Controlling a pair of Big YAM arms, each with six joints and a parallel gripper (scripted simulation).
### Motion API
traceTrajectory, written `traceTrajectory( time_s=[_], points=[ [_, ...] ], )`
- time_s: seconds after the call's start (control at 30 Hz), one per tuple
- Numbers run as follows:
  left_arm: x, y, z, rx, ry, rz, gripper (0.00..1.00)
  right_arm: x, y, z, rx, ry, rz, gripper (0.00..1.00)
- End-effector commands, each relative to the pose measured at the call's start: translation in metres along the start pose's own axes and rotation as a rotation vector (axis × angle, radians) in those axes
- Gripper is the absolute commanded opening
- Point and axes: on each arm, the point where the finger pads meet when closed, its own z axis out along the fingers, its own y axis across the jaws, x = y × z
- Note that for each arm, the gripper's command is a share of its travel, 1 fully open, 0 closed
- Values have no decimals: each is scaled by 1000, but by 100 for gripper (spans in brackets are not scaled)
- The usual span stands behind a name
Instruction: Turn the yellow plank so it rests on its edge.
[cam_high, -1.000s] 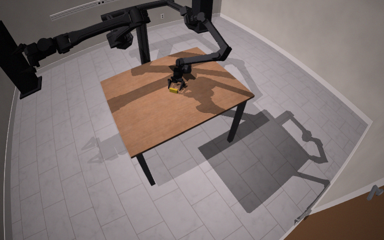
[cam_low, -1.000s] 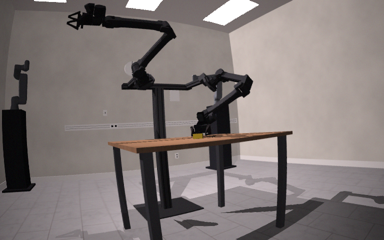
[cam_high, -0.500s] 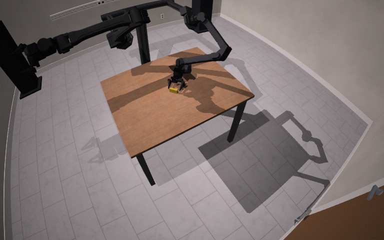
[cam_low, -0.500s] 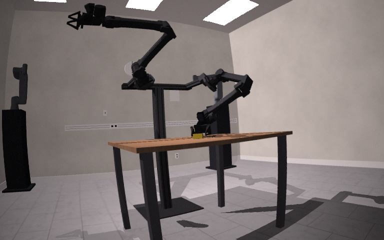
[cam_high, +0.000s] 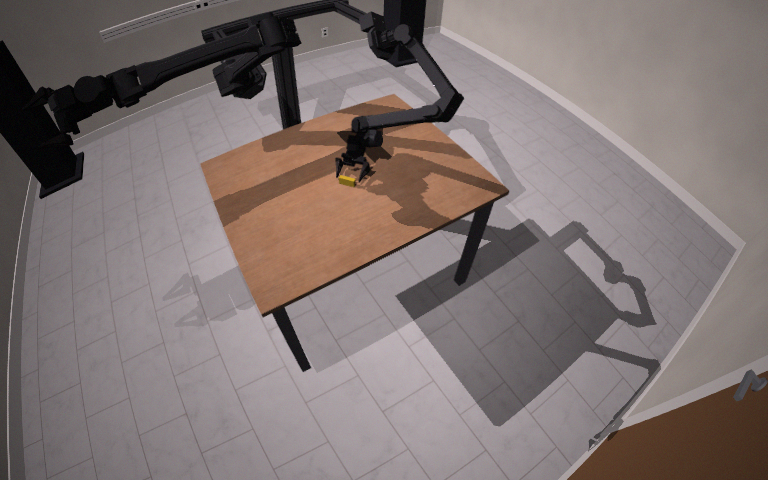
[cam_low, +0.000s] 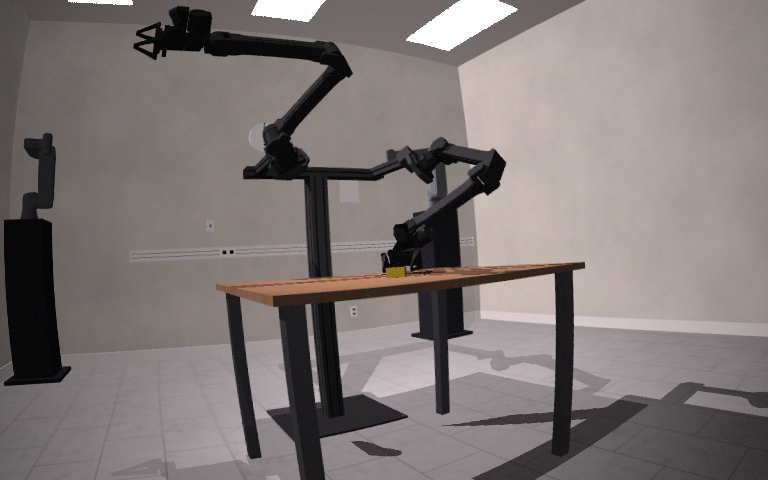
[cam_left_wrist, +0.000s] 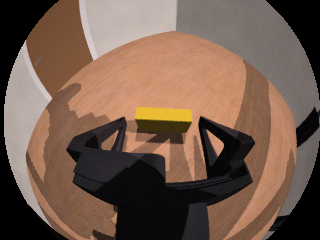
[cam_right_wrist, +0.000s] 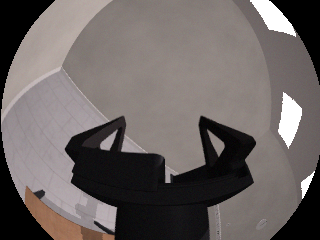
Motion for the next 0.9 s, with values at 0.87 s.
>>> traceTrajectory(
  time_s=[0.87],
  points=[
    [-33,-1,-19,17,11,14,100,3,-6,-5,19,11,-15,100]
  ],
)
